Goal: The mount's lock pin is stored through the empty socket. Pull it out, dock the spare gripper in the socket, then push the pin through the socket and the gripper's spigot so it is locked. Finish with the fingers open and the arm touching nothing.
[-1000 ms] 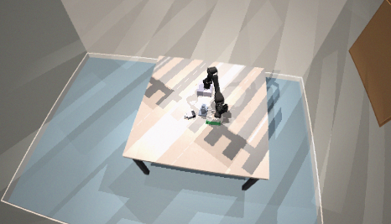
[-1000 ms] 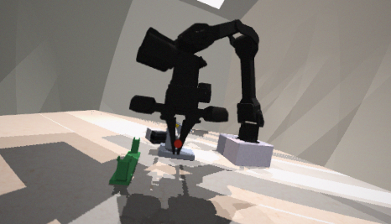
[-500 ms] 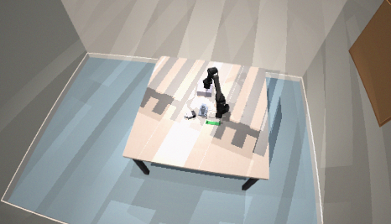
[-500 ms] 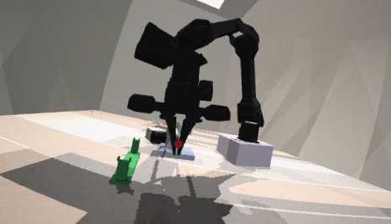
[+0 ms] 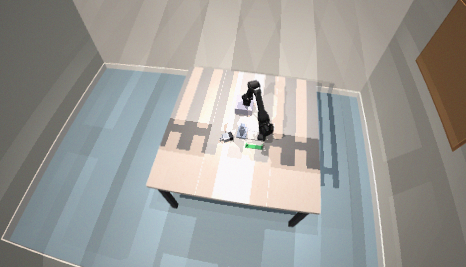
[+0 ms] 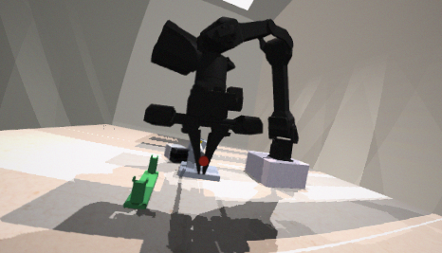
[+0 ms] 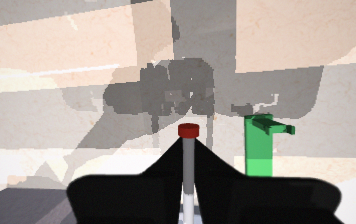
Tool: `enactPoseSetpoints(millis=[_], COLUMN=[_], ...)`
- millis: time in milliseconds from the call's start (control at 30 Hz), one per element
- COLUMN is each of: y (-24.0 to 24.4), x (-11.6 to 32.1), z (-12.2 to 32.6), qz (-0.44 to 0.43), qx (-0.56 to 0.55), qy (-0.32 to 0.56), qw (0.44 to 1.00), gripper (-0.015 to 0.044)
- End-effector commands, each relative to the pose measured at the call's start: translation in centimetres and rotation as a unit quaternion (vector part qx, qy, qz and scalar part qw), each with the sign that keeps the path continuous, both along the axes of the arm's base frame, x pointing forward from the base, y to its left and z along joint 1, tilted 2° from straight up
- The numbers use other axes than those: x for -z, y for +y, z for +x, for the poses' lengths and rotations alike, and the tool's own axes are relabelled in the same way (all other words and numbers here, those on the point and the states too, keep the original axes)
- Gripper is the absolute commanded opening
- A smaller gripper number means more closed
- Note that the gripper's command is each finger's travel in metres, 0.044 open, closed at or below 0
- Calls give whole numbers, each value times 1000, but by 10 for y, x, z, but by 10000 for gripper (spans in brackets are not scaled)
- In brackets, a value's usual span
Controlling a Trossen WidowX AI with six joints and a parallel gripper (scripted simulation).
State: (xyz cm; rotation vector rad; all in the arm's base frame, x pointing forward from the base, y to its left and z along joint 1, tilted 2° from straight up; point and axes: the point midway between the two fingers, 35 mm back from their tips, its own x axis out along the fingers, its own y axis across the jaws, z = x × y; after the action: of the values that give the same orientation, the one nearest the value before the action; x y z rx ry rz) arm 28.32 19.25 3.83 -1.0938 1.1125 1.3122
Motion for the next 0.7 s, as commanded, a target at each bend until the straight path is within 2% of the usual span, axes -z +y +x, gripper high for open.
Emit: enactPoseSetpoints(millis=[0,467,533,667], y=[0,-4,-5,-5], x=[-10,-25,-17,-17], z=[1,-8,-9,-9], qz=[2,-10,-13,-13], qx=[0,0,-1,-1], qy=[-3,18,22,22], qw=[1000,1000,1000,1000], gripper=[0,0,13,0])
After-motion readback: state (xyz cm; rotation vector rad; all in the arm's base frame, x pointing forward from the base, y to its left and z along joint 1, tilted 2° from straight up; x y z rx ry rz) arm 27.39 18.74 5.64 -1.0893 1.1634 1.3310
